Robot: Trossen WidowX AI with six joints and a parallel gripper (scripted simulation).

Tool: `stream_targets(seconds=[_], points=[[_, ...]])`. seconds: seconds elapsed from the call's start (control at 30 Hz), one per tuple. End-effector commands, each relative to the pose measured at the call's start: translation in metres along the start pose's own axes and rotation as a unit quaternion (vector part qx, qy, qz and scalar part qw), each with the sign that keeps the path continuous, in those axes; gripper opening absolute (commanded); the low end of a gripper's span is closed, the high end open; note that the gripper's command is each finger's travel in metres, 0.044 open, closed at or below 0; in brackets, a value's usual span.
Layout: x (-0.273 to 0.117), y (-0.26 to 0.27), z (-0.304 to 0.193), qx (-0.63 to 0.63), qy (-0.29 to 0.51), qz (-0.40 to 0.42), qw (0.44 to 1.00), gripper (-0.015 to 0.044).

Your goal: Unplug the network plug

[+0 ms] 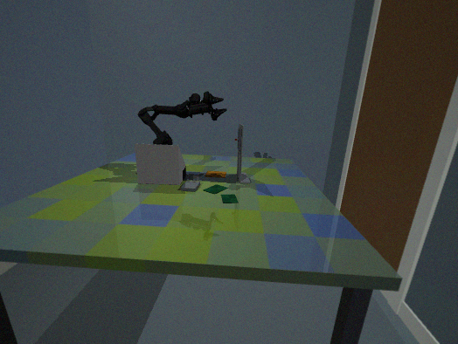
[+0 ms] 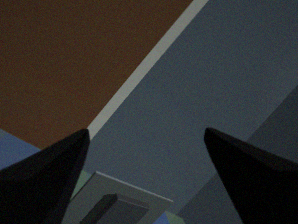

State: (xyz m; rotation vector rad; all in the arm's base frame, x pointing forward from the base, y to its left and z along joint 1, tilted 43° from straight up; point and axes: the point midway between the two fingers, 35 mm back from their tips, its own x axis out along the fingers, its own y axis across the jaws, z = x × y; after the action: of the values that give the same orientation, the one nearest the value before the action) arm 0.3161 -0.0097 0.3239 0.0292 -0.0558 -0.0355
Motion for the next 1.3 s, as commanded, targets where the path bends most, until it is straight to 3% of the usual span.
stream_targets(seconds=[0.0, 0.3, 0.77, 1.27], points=[[0.001, 0.0, -0.001, -0.002, 0.0, 0.0, 1.0, 0.0374], [0.022, 0.007, -0.05, -0.092, 0.015, 0.012, 0.996, 0.0156], [0.03, 0.018, -0.132, -0.243, 0.037, 0.037, 0.968, 0.0156], [0.003, 0.028, -0.205, -0.399, 0.052, 0.072, 0.913, 0.0156]])
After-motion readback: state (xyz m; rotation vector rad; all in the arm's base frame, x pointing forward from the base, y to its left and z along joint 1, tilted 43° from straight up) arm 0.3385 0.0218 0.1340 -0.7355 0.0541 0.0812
